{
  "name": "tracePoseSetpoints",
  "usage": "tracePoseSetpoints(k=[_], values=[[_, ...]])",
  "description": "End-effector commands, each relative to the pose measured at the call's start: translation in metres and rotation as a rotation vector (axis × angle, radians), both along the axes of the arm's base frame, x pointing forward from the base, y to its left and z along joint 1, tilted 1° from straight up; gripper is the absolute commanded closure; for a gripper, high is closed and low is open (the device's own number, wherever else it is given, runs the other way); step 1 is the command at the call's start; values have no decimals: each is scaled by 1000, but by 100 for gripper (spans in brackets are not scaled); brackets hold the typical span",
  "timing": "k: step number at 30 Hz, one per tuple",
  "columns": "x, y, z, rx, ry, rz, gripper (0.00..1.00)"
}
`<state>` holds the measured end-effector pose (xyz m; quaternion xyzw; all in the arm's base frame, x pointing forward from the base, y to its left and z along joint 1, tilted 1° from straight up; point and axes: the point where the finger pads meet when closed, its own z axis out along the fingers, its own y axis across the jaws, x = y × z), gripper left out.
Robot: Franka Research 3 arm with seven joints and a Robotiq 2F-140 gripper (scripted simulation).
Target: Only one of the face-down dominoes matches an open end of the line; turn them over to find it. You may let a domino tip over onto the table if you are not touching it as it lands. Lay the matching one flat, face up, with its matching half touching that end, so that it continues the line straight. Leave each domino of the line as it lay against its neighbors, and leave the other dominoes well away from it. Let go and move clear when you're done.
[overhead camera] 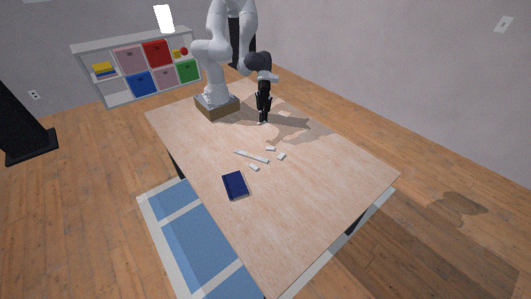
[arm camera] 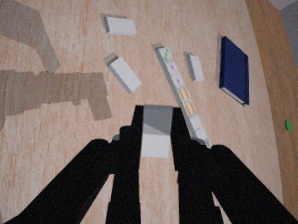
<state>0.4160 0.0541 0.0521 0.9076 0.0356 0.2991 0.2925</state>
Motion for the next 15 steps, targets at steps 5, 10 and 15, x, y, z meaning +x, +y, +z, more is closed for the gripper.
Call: tracePoseSetpoints(k=[5, 10, 15], values=[[1, 0, 1, 3, -323, -182, 78], [1, 0, 1, -14, -443, -225, 78], [1, 0, 0, -1, -562, -294, 78]])
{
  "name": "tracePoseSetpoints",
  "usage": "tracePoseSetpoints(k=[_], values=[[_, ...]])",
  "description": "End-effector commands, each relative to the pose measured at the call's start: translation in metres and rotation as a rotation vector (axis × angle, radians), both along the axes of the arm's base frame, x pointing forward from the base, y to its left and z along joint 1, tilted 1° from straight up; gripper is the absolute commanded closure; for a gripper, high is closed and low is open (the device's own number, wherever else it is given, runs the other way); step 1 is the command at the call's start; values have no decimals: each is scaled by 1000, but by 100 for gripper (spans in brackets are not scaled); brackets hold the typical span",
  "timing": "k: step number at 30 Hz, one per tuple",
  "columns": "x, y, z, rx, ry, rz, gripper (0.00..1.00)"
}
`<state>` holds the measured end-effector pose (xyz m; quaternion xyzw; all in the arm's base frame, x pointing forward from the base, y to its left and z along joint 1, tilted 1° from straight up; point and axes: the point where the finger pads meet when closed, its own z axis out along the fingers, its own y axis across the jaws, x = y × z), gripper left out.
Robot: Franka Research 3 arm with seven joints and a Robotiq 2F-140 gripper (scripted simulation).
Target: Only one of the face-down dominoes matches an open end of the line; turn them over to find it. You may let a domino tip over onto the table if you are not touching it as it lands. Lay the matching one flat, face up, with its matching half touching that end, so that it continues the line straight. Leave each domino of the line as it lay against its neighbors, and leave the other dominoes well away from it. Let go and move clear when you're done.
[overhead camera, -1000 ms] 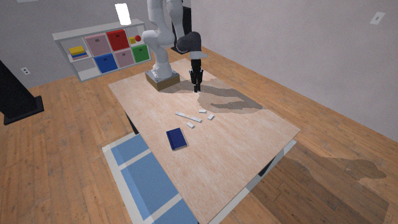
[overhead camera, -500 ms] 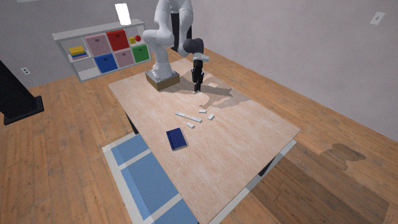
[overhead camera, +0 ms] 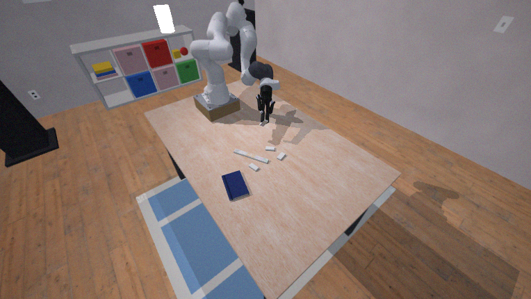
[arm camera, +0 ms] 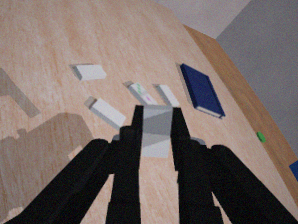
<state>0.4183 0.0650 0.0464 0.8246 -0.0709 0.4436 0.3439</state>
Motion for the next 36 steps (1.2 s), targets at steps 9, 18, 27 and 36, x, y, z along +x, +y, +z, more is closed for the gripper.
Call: tracePoseSetpoints(k=[9, 18, 27, 36], values=[[-2, -11, -1, 158, -406, -277, 78], [-2, -10, -20, 221, -550, -385, 78], [-2, -10, -41, 221, -550, -385, 78], [-2, -10, -65, 221, -550, -385, 78]])
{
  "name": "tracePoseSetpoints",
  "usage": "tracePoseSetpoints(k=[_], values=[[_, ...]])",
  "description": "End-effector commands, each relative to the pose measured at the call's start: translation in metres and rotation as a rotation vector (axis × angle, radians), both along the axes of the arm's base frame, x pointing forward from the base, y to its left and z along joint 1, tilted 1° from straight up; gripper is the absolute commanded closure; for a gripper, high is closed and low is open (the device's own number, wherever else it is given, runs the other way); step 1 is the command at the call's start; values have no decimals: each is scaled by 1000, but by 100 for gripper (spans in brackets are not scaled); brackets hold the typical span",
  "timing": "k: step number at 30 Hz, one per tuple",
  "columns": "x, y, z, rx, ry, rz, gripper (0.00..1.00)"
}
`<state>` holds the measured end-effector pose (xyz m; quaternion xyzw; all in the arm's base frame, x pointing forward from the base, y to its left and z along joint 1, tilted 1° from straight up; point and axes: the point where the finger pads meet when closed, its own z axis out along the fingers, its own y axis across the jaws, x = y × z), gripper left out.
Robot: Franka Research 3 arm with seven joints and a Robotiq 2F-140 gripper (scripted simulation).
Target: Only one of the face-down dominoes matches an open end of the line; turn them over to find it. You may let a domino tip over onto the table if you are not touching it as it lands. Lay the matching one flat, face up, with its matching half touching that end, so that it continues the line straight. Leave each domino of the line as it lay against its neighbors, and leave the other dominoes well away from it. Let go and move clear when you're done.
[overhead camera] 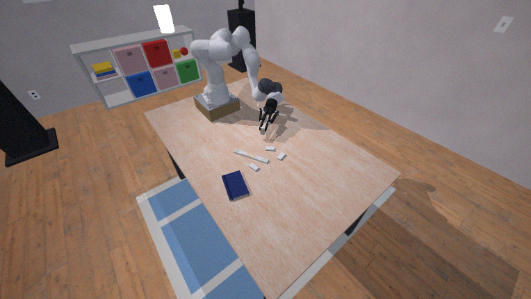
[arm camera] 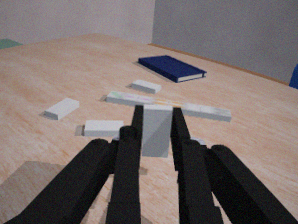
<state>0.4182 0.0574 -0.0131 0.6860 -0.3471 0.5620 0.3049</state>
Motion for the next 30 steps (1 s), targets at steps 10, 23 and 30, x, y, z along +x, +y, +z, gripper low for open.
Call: tracePoseSetpoints(k=[10, 23, 30], values=[[-1, -2, -24, 19, -28, -17, 78], [-1, -2, -32, 19, -28, -17, 78], [-1, -2, -32, 19, -28, -17, 78]])
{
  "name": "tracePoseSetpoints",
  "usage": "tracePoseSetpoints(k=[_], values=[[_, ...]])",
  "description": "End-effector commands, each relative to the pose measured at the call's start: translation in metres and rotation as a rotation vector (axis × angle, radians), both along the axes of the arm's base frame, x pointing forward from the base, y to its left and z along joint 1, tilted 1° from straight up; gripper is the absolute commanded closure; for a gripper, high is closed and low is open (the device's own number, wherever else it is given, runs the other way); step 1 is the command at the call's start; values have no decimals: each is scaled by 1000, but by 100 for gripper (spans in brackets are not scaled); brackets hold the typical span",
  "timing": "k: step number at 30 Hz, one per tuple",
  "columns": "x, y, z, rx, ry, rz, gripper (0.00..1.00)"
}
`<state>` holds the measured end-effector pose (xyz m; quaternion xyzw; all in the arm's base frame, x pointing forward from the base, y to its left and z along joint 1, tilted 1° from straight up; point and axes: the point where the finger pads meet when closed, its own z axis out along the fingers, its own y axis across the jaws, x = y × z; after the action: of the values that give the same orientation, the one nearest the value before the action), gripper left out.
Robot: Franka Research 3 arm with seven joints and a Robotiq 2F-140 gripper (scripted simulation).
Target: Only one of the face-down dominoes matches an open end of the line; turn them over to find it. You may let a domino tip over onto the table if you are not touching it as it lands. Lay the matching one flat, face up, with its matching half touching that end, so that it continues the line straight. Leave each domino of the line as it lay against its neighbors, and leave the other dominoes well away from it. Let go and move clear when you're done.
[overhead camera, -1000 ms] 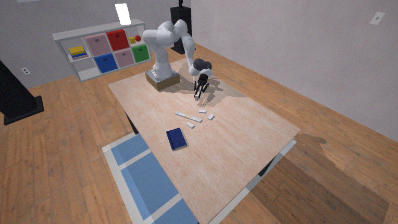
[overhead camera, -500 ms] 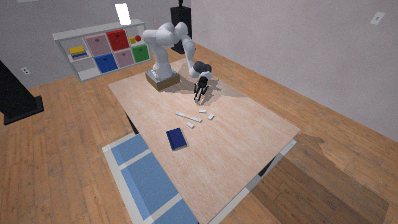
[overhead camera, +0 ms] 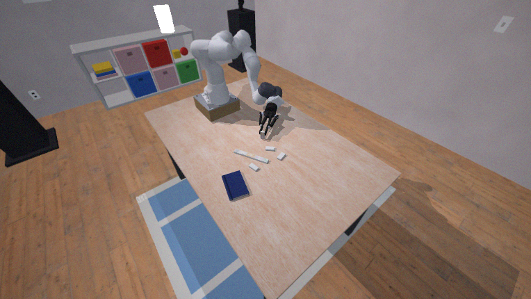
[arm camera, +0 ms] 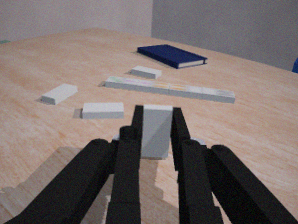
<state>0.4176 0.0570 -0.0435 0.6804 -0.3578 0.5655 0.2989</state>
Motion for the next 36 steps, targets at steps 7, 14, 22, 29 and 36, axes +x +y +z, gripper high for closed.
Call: tracePoseSetpoints(k=[7, 14, 22, 29, 36], values=[[-1, -2, -1, 5, -6, -7, 78], [-1, -2, -1, 5, -6, -7, 78], [-1, -2, -1, 5, -6, -7, 67], [-1, -2, -1, 5, -6, -7, 67], [-1, -2, -1, 5, -6, -7, 67]])
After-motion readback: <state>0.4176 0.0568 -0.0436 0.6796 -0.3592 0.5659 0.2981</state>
